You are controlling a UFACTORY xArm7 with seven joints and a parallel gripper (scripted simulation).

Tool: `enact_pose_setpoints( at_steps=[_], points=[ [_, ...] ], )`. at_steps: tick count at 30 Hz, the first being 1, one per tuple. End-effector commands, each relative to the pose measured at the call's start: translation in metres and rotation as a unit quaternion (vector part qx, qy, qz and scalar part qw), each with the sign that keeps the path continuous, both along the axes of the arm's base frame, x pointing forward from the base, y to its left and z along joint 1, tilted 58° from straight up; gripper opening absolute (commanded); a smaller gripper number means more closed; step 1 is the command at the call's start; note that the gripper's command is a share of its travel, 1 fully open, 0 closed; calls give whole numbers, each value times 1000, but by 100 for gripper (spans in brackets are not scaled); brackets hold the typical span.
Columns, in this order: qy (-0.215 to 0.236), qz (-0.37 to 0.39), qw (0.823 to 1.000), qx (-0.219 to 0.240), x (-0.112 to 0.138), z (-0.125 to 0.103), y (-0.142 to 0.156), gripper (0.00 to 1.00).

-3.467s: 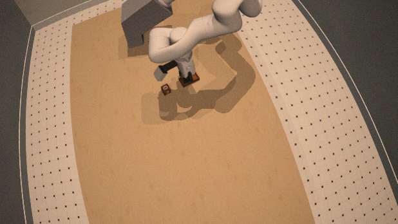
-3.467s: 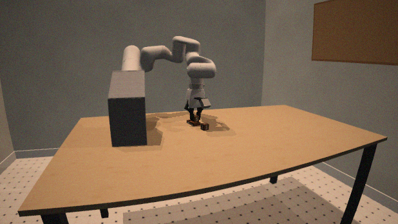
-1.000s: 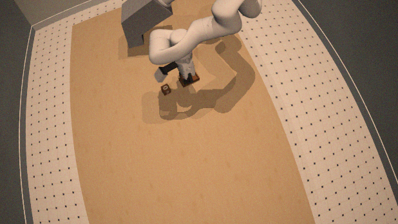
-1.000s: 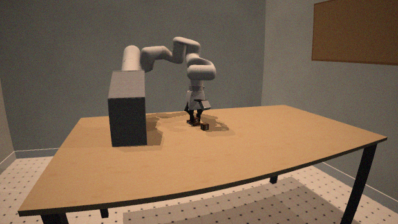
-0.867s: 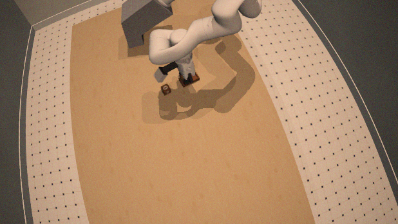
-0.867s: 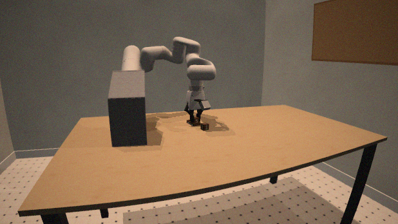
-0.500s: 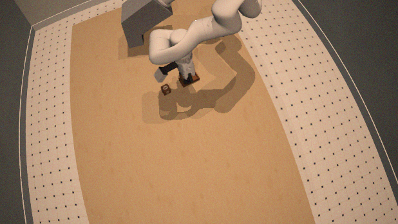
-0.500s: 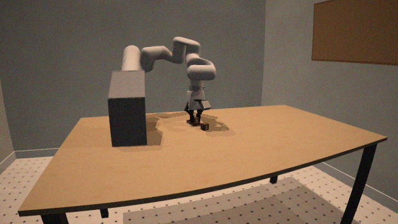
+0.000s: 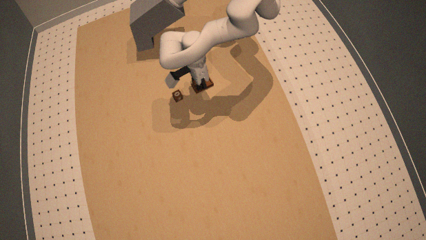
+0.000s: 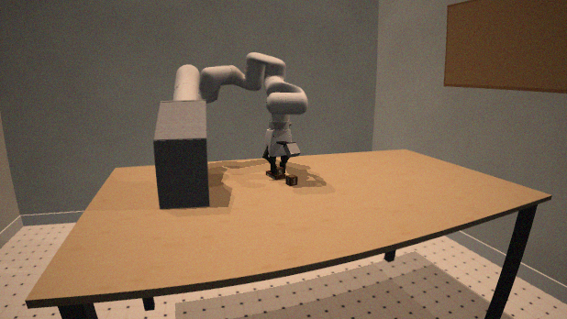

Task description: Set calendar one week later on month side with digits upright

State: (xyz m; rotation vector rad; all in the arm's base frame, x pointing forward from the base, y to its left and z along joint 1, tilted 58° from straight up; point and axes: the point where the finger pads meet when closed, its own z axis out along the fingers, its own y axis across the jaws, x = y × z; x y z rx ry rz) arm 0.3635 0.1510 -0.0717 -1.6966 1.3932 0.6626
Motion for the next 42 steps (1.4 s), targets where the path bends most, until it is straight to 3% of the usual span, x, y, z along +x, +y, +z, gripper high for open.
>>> enact_pose_setpoints(
  at_steps=[1,28,32,36,42],
  points=[
    [-1,-1,1000,-1,1,0,-2,29],
    [-1,-1,1000,-1,1,0,-2,29],
    [-1,-1,1000,-1,1,0,-2,37],
    [-1,-1,1000,-1,1,0,-2,37],
    [-1,-1,1000,-1,1,0,-2,45]
  ],
)
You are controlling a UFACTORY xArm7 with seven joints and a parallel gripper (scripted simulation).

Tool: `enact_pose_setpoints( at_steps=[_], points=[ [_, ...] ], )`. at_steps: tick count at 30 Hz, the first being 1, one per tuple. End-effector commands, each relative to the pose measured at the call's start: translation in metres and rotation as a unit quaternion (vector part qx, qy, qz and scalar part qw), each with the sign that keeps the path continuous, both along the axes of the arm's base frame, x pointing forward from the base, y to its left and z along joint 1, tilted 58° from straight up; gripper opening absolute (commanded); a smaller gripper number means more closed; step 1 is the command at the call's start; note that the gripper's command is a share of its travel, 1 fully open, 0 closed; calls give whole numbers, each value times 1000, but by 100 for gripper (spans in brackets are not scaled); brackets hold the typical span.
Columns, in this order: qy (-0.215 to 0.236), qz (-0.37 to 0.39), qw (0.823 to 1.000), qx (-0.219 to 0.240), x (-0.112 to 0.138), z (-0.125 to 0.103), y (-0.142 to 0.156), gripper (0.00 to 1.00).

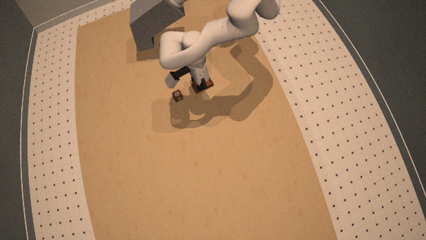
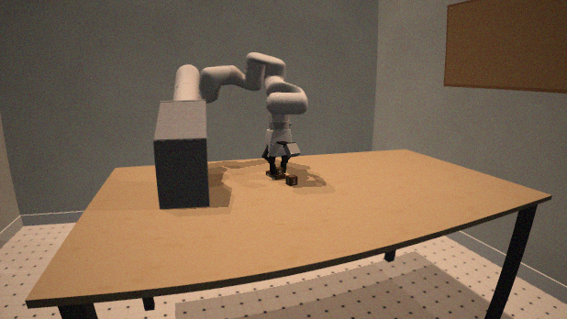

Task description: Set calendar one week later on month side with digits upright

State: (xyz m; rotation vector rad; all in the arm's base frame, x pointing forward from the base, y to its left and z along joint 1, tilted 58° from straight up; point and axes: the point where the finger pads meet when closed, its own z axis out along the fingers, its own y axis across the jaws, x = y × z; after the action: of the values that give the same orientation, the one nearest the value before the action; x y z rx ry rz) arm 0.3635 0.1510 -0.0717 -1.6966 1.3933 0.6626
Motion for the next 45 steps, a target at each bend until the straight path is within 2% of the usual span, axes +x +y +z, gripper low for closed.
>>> enact_pose_setpoints(
  at_steps=[1,16,36,45],
  points=[
    [-1,-1,1000,-1,1,0,-2,49],
    [-1,-1,1000,-1,0,2,-5,49],
    [-1,-1,1000,-1,-8,43,-71,49],
    [-1,-1,1000,-1,-9,47,-78,49]
  ],
)
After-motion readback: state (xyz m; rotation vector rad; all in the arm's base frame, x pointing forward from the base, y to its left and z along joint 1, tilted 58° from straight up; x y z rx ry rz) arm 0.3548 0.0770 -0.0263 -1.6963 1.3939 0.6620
